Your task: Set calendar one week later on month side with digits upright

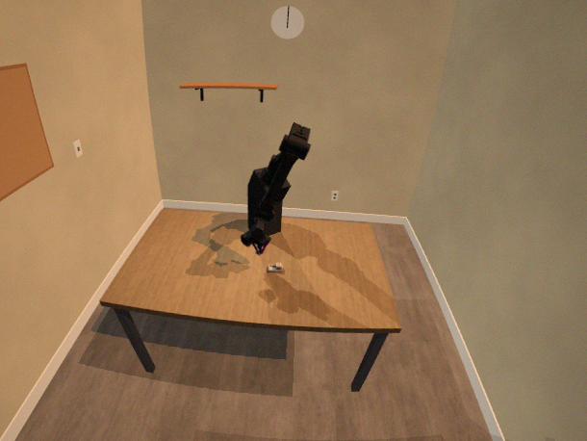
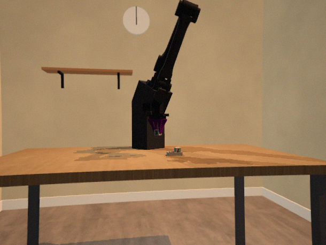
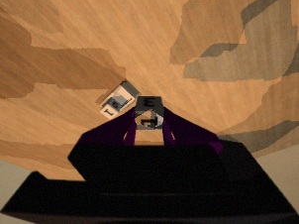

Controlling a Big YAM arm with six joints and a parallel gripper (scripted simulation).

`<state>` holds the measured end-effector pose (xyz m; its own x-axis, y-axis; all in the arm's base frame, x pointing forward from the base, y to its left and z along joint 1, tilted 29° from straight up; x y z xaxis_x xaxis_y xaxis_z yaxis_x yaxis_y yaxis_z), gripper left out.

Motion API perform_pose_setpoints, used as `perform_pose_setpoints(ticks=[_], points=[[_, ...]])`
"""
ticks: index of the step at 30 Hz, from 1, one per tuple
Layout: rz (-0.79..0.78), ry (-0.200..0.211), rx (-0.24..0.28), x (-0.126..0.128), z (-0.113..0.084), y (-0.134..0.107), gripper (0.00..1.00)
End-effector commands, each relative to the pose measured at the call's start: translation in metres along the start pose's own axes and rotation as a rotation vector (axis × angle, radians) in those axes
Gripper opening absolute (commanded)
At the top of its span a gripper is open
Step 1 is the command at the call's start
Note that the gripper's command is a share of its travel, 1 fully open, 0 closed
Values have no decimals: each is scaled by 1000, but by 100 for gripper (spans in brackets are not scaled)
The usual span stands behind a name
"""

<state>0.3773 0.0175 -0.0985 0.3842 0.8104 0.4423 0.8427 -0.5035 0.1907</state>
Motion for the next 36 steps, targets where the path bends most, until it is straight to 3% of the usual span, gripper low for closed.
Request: perform_pose_setpoints(ticks=[1,8,22,29,36], points=[[189,4,-27,-5,1,10,26],[339,6,-27,-10,1,11,26],[792,15,-28,-21,1,16,26],[887,13,-24,-26,2,15,26],[887,20,-22,-20,1,16,26]])
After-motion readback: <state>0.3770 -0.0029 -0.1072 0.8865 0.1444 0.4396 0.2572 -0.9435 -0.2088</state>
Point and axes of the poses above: the point where the finger pads meet when closed, its own z axis out along the fingers, its own x axis across the jaws, y = z × x, the point moved 3 cm from there along -z, back along the fingers, and after that the axes turned 10 degrees about -z, right-handed, at the moved point
